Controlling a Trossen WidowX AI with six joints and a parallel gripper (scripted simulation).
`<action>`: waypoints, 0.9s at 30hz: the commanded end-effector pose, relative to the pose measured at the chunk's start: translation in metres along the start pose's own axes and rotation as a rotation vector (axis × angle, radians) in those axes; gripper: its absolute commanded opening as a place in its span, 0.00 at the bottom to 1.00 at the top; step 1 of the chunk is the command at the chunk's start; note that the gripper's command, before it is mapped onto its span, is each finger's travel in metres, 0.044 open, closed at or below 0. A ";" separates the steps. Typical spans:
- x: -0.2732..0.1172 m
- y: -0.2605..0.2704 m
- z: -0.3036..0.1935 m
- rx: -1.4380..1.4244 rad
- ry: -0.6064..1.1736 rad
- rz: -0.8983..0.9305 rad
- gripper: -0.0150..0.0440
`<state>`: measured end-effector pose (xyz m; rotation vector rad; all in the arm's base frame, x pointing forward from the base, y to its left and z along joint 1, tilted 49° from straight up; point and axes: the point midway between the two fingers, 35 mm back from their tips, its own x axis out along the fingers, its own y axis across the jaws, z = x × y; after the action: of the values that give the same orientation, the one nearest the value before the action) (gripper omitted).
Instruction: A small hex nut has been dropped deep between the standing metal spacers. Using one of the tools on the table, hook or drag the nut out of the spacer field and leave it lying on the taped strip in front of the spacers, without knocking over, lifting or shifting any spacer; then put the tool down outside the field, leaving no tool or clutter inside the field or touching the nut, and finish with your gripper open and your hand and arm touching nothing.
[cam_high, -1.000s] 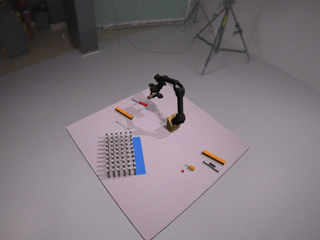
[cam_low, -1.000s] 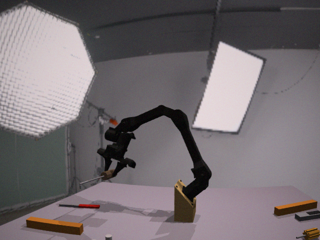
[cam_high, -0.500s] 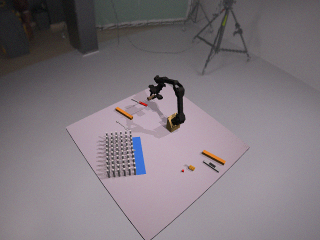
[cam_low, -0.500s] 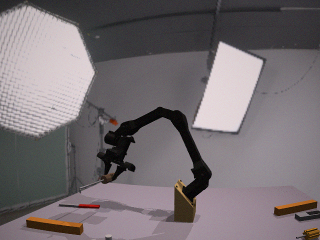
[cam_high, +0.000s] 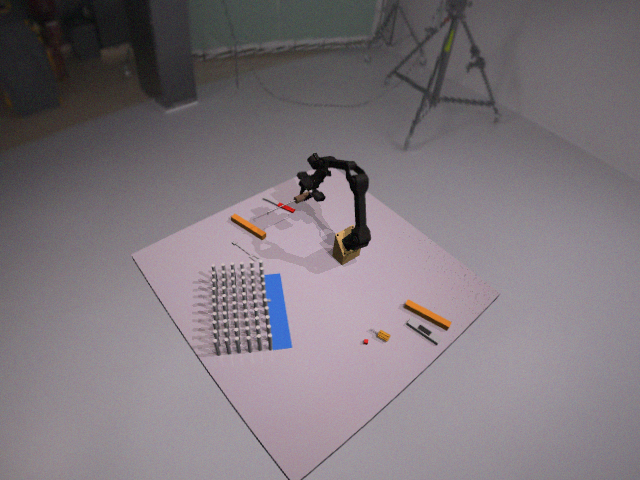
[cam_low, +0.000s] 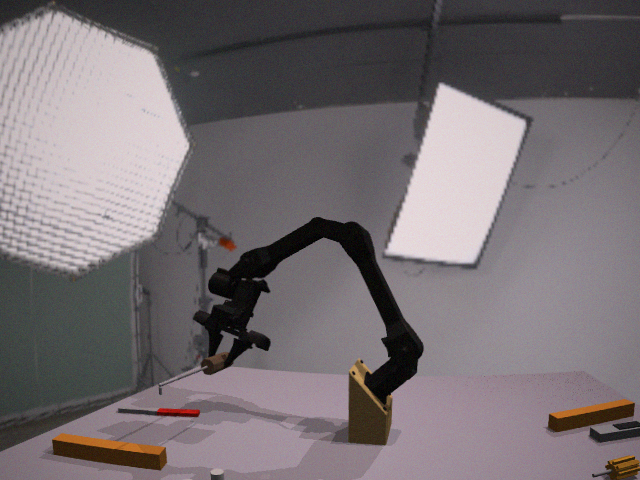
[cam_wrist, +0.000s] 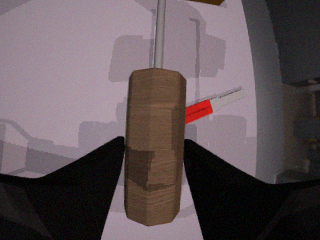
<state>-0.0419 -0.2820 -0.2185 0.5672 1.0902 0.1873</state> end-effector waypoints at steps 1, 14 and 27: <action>0.004 0.001 -0.002 -0.005 0.000 -0.001 0.25; 0.018 0.005 -0.008 -0.005 0.000 -0.001 0.25; 0.031 0.009 -0.015 -0.005 0.000 -0.001 0.25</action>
<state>-0.0398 -0.2603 -0.2410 0.5659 1.0910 0.1859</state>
